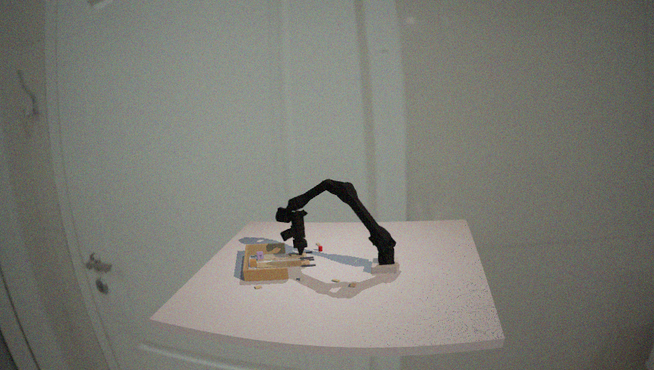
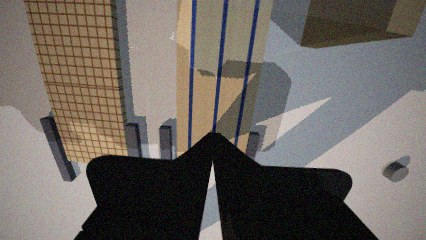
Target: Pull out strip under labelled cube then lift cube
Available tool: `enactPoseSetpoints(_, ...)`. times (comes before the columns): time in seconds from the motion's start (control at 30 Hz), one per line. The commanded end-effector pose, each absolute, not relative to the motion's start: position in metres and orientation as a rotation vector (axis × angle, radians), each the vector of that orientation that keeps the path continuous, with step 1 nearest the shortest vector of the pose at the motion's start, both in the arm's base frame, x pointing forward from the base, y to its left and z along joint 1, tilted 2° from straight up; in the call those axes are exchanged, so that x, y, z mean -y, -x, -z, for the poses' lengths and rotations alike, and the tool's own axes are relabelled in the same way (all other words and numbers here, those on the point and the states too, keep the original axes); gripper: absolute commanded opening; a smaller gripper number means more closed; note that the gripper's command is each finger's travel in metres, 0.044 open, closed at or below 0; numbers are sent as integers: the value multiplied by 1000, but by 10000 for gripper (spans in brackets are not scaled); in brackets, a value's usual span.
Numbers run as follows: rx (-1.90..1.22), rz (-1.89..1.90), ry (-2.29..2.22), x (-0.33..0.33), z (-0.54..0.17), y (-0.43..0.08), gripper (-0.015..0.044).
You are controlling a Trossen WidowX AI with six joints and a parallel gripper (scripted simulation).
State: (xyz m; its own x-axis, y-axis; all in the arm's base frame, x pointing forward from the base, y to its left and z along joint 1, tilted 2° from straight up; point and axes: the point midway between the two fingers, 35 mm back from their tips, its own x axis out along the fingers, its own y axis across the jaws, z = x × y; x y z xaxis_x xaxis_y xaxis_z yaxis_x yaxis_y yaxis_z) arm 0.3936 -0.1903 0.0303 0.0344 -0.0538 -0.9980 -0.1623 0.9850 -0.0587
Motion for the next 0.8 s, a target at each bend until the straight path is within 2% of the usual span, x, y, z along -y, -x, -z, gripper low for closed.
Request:
enactPoseSetpoints(0.0,-1535,-90,171,190,-27,-394,0)
enactPoseSetpoints(0.77,-1536,-90,171,193,-25,-380,0)
